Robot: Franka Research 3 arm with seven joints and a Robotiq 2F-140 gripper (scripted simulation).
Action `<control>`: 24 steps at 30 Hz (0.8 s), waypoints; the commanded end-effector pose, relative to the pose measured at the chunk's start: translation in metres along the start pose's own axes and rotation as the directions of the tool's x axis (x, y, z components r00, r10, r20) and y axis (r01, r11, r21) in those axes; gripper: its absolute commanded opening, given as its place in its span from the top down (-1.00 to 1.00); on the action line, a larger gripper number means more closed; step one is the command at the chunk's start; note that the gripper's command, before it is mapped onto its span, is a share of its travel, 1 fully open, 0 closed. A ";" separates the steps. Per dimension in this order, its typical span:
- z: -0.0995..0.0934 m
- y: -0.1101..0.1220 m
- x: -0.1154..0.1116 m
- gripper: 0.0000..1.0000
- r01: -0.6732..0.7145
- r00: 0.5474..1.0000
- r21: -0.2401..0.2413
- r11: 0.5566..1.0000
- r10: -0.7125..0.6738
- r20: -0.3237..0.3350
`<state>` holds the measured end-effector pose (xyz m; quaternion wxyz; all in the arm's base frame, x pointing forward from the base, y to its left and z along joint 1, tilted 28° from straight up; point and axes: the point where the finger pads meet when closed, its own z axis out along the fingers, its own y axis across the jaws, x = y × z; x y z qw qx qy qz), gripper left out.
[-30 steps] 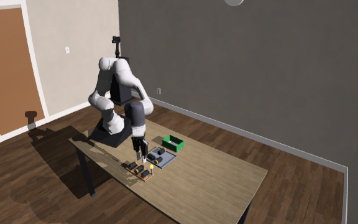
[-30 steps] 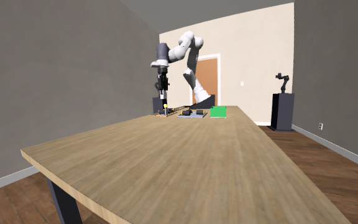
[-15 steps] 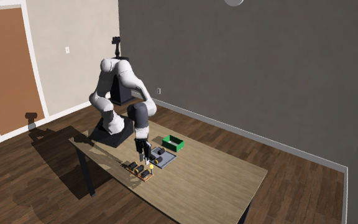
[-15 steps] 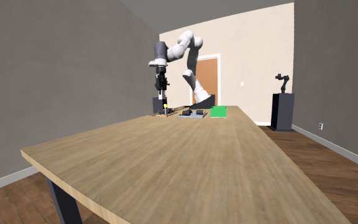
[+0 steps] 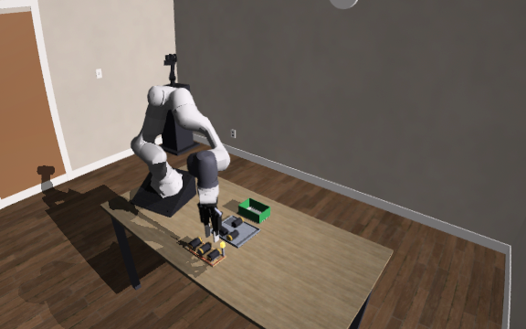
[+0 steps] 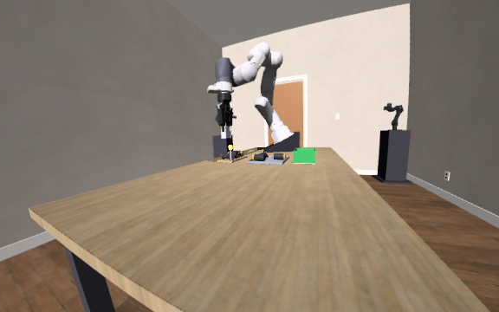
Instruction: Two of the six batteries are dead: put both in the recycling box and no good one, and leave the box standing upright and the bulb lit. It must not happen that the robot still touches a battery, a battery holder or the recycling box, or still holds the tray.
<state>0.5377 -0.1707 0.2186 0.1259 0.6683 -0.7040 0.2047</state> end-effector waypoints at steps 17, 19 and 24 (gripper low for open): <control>0.063 0.000 -0.001 0.41 -0.008 1.000 -0.003 1.000 0.008 0.001; 0.063 0.000 -0.001 0.41 -0.008 1.000 -0.003 1.000 0.008 0.001; 0.063 0.000 -0.001 0.41 -0.008 1.000 -0.003 1.000 0.008 0.001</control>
